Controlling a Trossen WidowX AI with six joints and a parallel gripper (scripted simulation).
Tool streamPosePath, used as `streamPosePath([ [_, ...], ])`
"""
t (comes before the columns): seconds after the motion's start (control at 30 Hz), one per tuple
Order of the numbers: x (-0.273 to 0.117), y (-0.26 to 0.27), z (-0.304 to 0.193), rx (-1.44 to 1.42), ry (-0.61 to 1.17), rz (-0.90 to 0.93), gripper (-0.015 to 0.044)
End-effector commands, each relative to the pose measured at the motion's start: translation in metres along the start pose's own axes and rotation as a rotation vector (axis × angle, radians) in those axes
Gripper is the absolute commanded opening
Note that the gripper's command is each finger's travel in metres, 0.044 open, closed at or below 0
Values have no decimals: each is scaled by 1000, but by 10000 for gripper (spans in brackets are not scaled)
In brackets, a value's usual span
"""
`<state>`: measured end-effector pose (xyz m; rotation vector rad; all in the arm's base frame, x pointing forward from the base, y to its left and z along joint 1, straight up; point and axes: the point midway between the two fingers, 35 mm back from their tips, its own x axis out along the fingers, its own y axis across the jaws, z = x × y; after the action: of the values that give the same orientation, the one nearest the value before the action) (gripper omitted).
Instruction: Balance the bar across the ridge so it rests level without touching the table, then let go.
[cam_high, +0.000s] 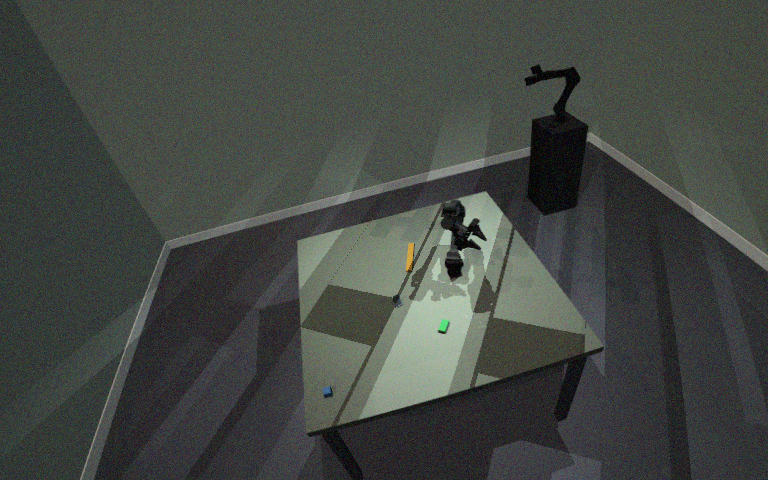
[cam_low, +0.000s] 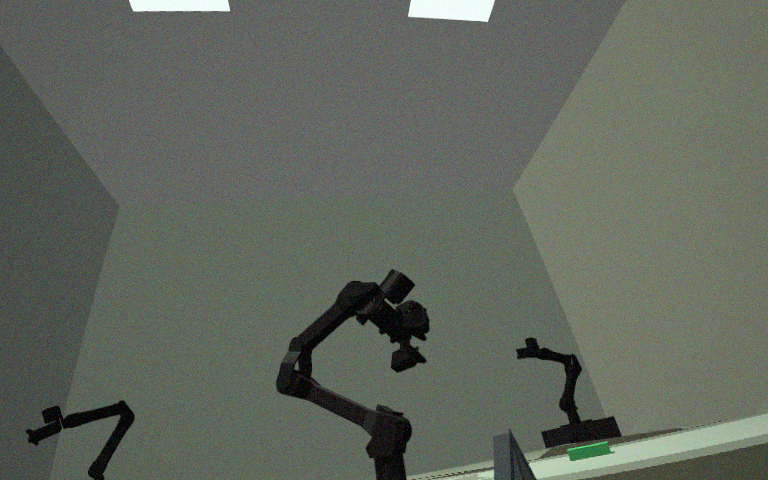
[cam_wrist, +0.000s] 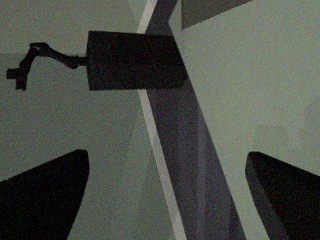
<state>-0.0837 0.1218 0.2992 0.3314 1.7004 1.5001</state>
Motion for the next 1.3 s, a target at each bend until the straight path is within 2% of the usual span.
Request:
streamPosePath([
  [0.0, 0, -5, 23, -51, -75, -48, 315],
  [0.6, -21, -34, 98, -225, -304, -269, 315],
  [1.27, -74, -84, 155, -295, -452, -569, 315],
])
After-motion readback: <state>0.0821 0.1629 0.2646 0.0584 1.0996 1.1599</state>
